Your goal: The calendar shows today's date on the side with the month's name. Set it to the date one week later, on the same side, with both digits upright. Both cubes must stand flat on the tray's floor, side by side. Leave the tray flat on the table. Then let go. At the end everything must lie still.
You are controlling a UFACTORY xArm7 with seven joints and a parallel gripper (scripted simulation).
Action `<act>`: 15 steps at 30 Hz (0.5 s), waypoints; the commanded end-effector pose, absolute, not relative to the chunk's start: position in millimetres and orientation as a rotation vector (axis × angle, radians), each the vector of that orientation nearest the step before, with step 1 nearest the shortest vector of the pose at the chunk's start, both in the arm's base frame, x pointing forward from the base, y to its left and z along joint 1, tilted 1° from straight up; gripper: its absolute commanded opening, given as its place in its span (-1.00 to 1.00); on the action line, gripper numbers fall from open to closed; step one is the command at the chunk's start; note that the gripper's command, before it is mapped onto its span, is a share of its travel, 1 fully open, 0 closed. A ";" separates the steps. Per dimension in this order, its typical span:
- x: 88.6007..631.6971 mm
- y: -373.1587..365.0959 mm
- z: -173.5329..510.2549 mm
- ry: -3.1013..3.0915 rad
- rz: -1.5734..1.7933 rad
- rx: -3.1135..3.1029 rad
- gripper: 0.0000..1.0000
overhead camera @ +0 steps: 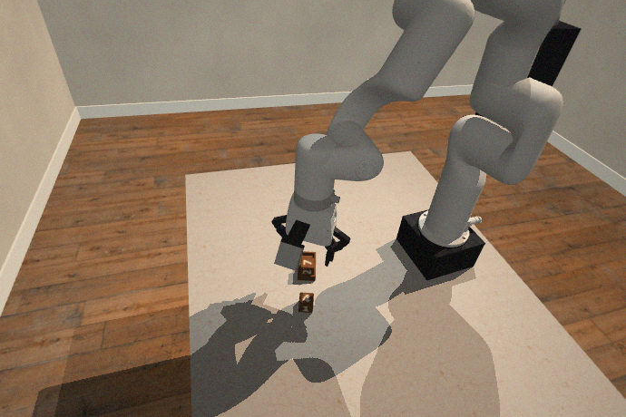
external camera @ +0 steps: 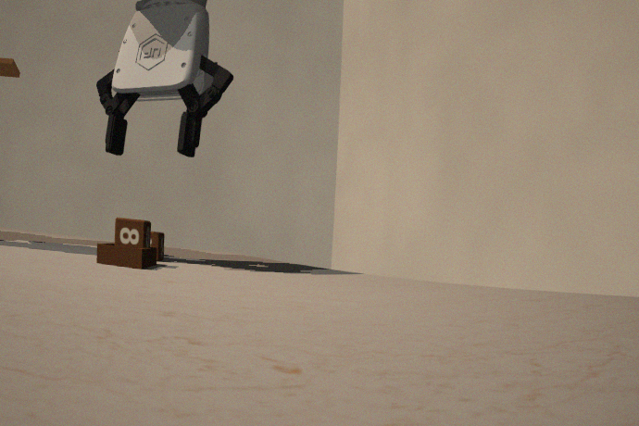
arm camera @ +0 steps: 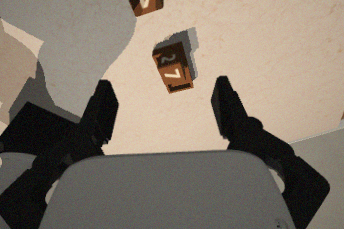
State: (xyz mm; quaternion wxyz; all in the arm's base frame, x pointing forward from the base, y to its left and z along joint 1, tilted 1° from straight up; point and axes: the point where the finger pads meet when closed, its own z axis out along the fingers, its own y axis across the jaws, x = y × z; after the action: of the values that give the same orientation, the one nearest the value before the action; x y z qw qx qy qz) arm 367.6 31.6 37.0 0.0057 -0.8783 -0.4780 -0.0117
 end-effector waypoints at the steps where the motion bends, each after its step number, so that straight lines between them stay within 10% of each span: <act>1: 367.4 27.2 38.1 -1.260 -0.030 -2.885 1.00; 15: 363.5 16.7 37.9 -0.685 -0.031 -3.069 1.00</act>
State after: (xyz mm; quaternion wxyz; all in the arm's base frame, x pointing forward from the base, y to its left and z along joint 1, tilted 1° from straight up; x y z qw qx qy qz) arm 363.5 20.3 36.8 0.0082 -0.9577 -0.2876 -0.0107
